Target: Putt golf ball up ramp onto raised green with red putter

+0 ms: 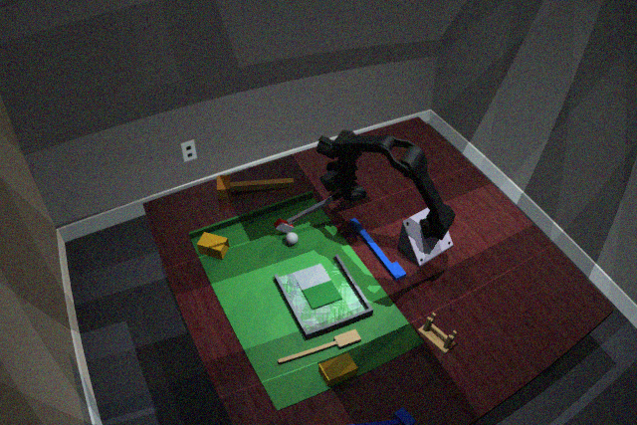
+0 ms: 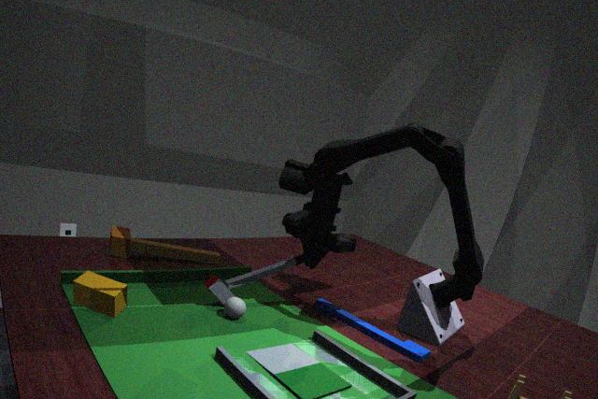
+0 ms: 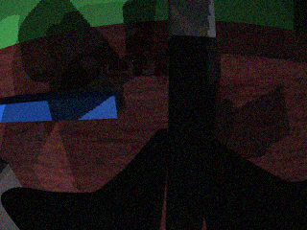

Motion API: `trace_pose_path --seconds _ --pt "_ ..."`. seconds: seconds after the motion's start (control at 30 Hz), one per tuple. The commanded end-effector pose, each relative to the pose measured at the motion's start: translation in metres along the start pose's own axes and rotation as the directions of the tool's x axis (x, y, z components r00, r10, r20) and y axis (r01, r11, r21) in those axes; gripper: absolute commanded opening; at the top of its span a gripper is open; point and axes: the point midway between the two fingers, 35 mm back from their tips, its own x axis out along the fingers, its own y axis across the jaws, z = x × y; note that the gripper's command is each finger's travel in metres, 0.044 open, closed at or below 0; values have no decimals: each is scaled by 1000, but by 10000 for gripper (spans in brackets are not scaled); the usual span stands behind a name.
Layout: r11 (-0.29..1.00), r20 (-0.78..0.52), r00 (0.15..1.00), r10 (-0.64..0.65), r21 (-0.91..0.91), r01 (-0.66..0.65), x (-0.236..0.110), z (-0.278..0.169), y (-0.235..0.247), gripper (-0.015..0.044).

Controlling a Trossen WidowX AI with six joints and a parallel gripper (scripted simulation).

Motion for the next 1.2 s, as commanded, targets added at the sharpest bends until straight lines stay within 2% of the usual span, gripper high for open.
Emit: trace_pose_path --seconds 0.0,0.3,0.63,0.83,1.17 --pt "1000 0 1000 -1 0 1 -1 0 0 0" --pt "1000 1 1000 -1 0 1 -1 0 -2 0" --pt "1000 8 1000 1 4 -1 2 1 -29 0" --pt "1000 8 1000 -4 7 4 0 1 -24 0" --pt "1000 7 1000 10 5 -10 0 5 91 0"
